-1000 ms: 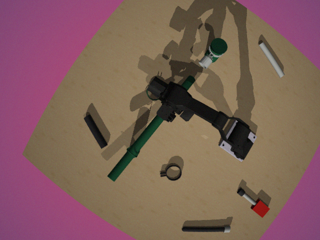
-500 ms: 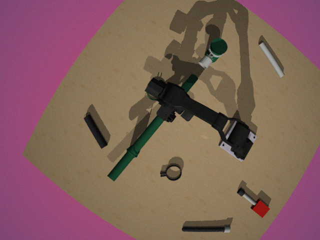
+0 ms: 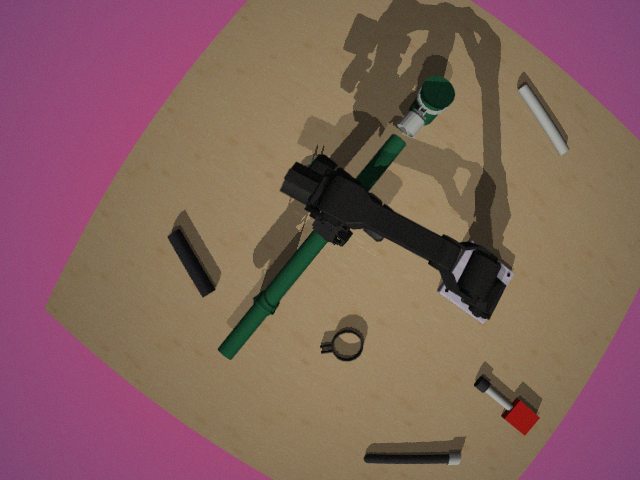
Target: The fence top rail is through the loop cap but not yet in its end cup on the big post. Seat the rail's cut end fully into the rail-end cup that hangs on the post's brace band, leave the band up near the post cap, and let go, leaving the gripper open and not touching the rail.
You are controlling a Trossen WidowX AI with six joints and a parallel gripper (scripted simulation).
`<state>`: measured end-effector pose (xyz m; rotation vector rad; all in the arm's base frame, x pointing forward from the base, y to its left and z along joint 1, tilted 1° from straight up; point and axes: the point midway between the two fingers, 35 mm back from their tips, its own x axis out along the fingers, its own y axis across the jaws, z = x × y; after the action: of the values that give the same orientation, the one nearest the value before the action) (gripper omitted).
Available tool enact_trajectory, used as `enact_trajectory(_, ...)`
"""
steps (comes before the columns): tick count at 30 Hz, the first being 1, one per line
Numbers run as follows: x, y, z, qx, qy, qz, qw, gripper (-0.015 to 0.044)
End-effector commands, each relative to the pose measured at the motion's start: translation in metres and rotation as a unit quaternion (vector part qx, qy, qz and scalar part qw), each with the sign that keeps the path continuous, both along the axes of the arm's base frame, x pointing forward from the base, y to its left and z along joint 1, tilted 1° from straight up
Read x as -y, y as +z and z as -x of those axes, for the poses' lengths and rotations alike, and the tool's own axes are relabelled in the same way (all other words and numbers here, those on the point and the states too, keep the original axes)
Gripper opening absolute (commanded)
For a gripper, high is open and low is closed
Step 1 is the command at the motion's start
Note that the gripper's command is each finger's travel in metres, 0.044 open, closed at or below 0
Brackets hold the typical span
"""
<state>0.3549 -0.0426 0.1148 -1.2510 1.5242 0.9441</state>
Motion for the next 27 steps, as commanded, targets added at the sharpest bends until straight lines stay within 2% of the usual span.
enact_trajectory(1, 0.0027, 0.0110, -0.0001, 0.010, -0.001, 0.011, 1.000, 0.0000)
enact_trajectory(27, 0.0011, 0.0050, 0.0002, 0.001, -0.001, 0.004, 1.000, 0.0000)
